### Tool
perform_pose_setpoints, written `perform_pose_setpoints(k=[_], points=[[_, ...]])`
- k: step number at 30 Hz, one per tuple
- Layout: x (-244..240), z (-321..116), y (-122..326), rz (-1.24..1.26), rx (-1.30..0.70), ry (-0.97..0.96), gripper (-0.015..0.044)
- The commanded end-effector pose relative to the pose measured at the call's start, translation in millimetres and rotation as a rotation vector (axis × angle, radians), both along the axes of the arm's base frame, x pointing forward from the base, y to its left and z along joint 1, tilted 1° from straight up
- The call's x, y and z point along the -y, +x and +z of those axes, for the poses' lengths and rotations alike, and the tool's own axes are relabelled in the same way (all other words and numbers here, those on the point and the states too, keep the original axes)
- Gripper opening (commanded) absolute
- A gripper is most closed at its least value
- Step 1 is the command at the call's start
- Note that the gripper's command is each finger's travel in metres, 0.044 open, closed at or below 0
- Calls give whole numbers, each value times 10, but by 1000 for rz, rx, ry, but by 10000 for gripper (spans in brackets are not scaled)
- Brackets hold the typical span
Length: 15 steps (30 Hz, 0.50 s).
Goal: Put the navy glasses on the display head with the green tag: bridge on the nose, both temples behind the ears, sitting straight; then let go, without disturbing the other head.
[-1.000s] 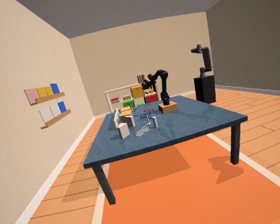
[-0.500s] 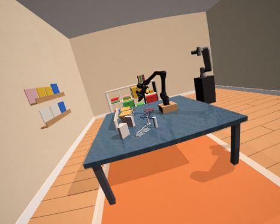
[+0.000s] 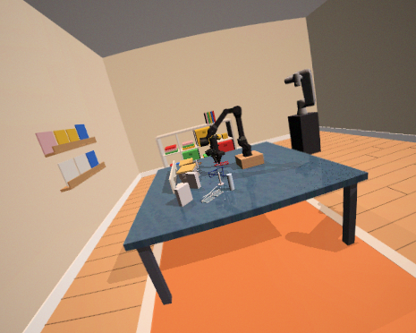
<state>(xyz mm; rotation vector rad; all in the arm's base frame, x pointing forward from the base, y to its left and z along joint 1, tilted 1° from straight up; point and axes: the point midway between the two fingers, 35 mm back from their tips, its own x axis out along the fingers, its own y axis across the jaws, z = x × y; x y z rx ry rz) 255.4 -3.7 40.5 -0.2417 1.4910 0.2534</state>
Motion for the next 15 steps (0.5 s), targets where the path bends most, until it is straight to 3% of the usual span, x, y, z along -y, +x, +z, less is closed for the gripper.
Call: perform_pose_setpoints(k=[1, 6, 9, 15], points=[[-85, -43, -62, 77, -47, -38, 200], [-85, -43, -62, 77, -47, -38, 200], [-85, -43, -62, 77, -47, -38, 121], [-85, -43, -62, 77, -47, -38, 120]])
